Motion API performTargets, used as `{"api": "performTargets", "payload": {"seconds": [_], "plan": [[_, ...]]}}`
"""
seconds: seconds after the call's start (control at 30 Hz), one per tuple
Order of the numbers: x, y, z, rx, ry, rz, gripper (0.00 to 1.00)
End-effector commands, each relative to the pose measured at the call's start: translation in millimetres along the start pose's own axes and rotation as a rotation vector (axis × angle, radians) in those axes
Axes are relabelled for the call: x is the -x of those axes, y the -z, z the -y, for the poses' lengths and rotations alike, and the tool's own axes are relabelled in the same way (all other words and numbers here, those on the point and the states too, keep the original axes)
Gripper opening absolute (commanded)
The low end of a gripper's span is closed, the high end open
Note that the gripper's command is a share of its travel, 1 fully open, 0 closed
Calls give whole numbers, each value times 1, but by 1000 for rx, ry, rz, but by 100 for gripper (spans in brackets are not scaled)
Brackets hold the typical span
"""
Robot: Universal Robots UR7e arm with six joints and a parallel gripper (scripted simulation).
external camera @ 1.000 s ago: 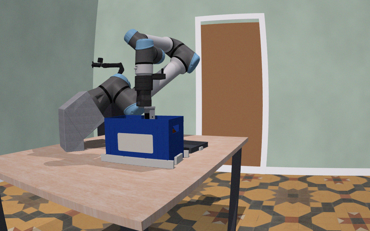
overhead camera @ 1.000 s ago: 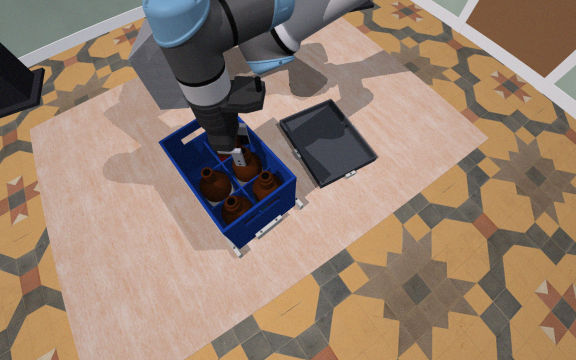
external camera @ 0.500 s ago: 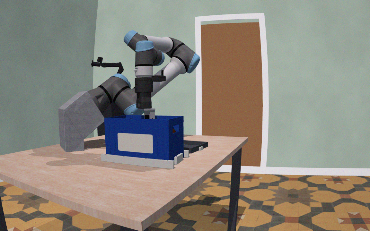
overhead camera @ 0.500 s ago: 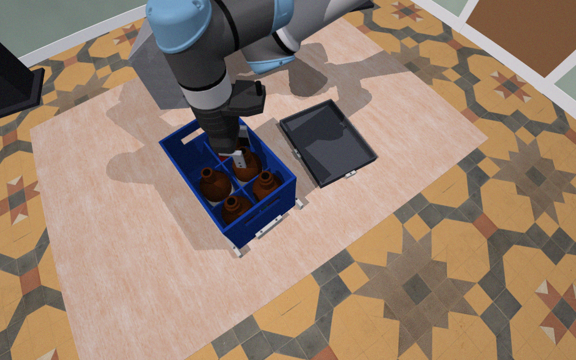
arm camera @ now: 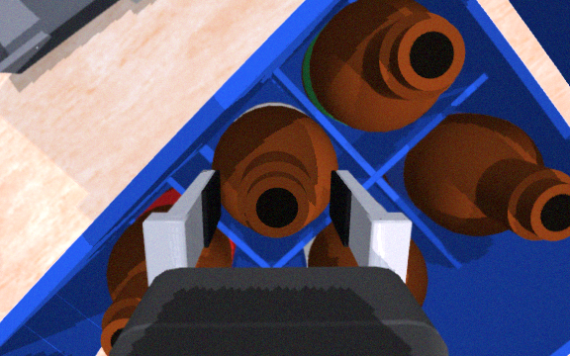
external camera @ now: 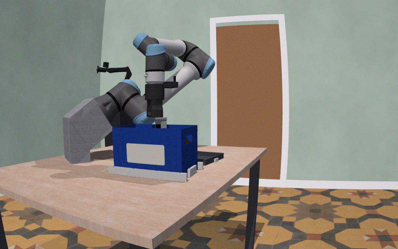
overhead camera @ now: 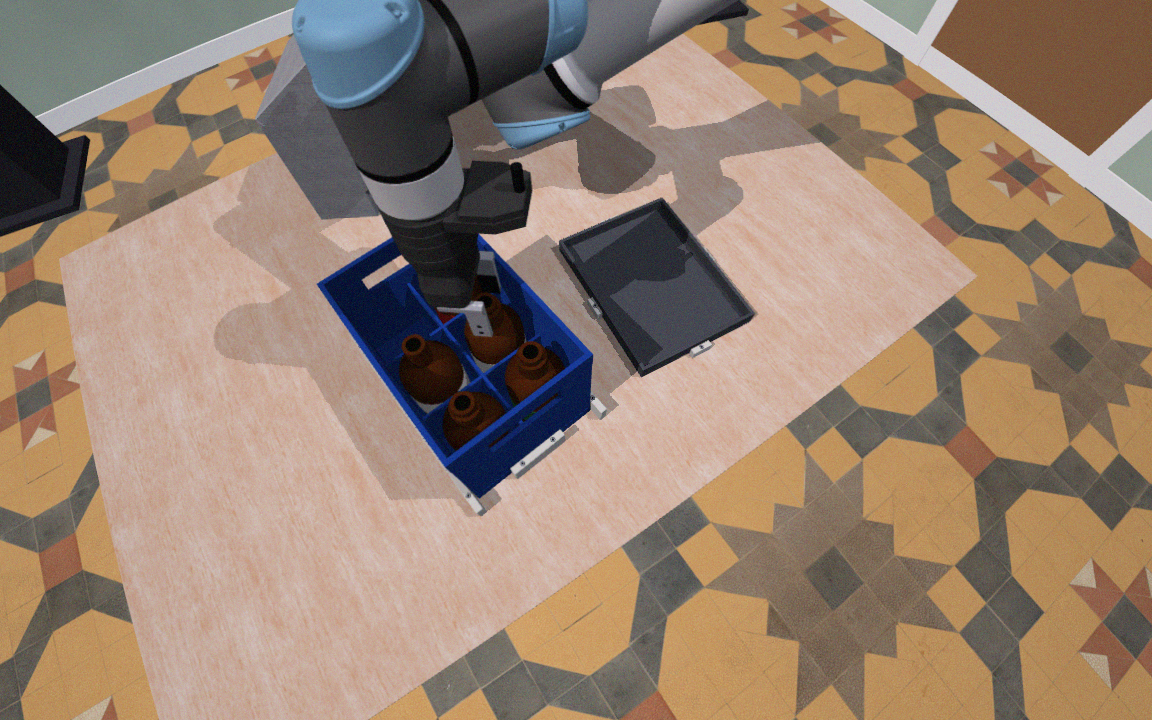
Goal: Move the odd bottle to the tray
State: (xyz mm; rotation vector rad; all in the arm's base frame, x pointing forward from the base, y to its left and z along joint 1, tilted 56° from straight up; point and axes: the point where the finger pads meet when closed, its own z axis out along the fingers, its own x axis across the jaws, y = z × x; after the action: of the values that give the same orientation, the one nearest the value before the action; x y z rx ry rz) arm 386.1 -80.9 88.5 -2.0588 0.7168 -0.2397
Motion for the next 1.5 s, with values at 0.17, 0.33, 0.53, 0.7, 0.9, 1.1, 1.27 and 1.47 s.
{"api": "performTargets", "payload": {"seconds": [0.17, 0.33, 0.53, 0.7, 0.9, 1.1, 1.27, 1.47], "plan": [[0, 0, 0, 0, 0, -1, 100], [0, 0, 0, 0, 0, -1, 100], [0, 0, 0, 0, 0, -1, 100], [0, 0, 0, 0, 0, -1, 100], [0, 0, 0, 0, 0, -1, 0], [0, 0, 0, 0, 0, -1, 0], [0, 0, 0, 0, 0, -1, 0], [0, 0, 0, 0, 0, -1, 0]]}}
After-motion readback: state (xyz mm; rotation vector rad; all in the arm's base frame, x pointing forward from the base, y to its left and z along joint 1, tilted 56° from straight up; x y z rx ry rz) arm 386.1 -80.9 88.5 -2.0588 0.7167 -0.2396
